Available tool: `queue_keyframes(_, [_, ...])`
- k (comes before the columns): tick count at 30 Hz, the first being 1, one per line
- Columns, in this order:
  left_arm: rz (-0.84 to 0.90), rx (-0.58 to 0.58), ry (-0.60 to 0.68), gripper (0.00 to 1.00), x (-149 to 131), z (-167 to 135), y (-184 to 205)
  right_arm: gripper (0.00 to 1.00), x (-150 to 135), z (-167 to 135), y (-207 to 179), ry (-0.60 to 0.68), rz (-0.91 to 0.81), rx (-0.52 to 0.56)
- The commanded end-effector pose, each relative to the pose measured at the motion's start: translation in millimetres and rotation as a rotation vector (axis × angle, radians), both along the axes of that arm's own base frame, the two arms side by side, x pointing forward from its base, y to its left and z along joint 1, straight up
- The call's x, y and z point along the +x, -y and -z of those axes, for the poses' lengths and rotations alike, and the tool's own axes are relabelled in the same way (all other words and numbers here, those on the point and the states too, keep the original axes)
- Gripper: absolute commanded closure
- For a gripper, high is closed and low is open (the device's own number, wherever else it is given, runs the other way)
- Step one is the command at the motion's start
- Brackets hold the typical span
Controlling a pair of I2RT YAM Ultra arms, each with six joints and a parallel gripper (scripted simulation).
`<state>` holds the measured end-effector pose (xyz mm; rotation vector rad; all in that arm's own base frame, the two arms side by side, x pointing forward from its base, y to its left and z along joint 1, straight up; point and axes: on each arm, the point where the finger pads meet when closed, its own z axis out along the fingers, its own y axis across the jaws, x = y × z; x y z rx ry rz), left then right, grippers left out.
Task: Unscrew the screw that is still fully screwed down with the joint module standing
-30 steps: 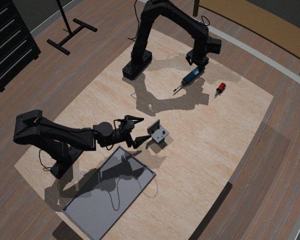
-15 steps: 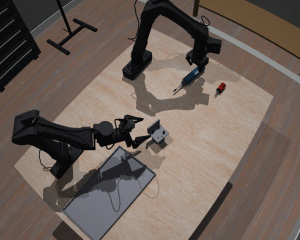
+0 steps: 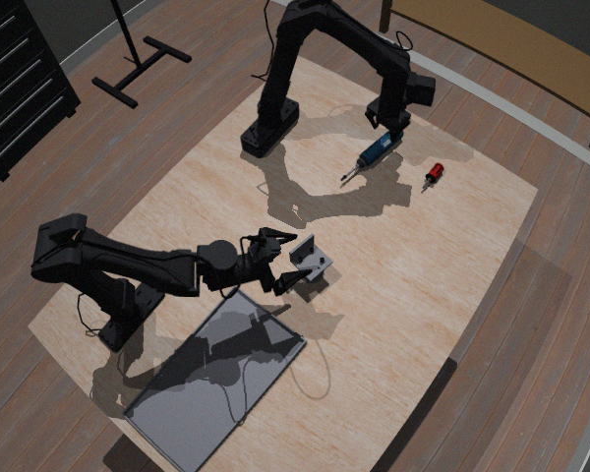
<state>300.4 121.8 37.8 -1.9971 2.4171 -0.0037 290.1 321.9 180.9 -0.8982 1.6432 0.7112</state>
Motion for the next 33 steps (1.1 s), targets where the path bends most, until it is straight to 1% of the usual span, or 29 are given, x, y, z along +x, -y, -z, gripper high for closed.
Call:
queue_keyframes(1, [0.002,0.002,0.005,0.35,1,-4,0,0.14,17,-14,-8,-0.005,-0.005,0.025])
queue_keyframes(3, [0.002,0.002,0.005,0.35,1,-4,0,0.14,26,-20,-11,-0.002,0.000,0.033])
queue_keyframes(8, [0.002,0.002,0.005,0.35,1,-4,0,0.14,21,-26,-13,0.009,-0.011,0.043])
queue_keyframes(9, [0.002,0.002,0.005,0.35,1,-4,0,0.14,30,-22,-12,-0.002,0.001,0.036])
queue_keyframes(20, [0.002,0.002,0.005,0.35,1,-4,0,0.14,80,-42,-21,0.003,0.021,0.069])
queue_keyframes(22, [0.002,0.002,0.005,0.35,1,-4,0,0.14,80,-42,-21,0.003,0.021,0.069])
queue_keyframes(23, [0.002,0.002,0.005,0.35,1,-4,0,0.14,74,-55,-23,0.023,0.009,0.083])
queue_keyframes(25, [0.002,0.002,0.005,0.35,1,-4,0,0.14,74,-55,-23,0.023,0.009,0.083])
queue_keyframes(26, [0.002,0.002,0.005,0.35,1,-4,0,0.14,85,-44,-21,0.004,0.022,0.071])
queue_keyframes(33, [0.002,0.002,0.005,0.35,1,-4,0,0.14,118,-54,-22,0.008,0.034,0.090])
